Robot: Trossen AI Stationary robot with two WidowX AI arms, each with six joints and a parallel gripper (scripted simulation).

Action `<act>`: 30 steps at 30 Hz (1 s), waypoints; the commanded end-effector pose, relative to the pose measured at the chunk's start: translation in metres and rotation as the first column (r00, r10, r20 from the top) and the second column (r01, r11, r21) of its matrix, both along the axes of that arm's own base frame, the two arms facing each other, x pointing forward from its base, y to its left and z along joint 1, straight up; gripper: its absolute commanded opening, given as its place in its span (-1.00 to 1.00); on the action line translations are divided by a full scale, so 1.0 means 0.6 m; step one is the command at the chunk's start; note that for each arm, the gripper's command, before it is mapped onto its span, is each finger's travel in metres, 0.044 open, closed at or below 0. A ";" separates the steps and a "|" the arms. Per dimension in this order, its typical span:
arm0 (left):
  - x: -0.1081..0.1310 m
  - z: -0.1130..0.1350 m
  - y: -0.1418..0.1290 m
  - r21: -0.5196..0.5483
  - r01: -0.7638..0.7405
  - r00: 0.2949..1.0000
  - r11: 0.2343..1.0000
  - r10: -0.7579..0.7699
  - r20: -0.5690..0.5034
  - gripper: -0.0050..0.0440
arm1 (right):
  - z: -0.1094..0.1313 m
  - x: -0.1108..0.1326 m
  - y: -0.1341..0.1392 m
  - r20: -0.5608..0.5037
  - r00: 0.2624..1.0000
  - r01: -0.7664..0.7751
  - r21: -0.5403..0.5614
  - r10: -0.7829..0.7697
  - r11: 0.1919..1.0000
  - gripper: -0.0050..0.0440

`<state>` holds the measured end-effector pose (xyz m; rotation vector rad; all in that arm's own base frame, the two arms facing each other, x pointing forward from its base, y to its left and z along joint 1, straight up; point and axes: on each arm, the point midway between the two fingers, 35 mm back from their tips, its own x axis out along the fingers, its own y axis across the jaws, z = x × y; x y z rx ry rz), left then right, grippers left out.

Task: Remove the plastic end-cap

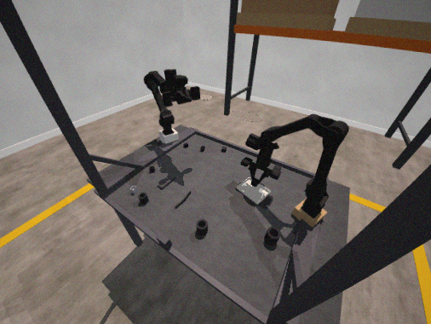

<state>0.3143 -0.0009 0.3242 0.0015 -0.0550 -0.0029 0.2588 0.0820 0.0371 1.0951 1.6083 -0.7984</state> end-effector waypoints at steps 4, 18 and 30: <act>-0.002 0.009 -0.001 -0.001 0.005 1.000 1.000 -0.005 0.014 -0.80 | -0.014 0.003 0.002 0.008 1.000 -0.004 0.010 0.004 1.000 -0.80; -0.002 0.009 -0.001 -0.001 0.005 1.000 1.000 -0.005 0.014 -0.80 | -0.043 0.002 0.002 0.003 1.000 -0.006 0.014 0.006 1.000 -0.80; -0.002 0.009 -0.001 -0.001 0.005 1.000 1.000 -0.005 0.014 -0.80 | -0.065 0.002 0.002 -0.001 1.000 -0.007 0.017 0.007 1.000 -0.80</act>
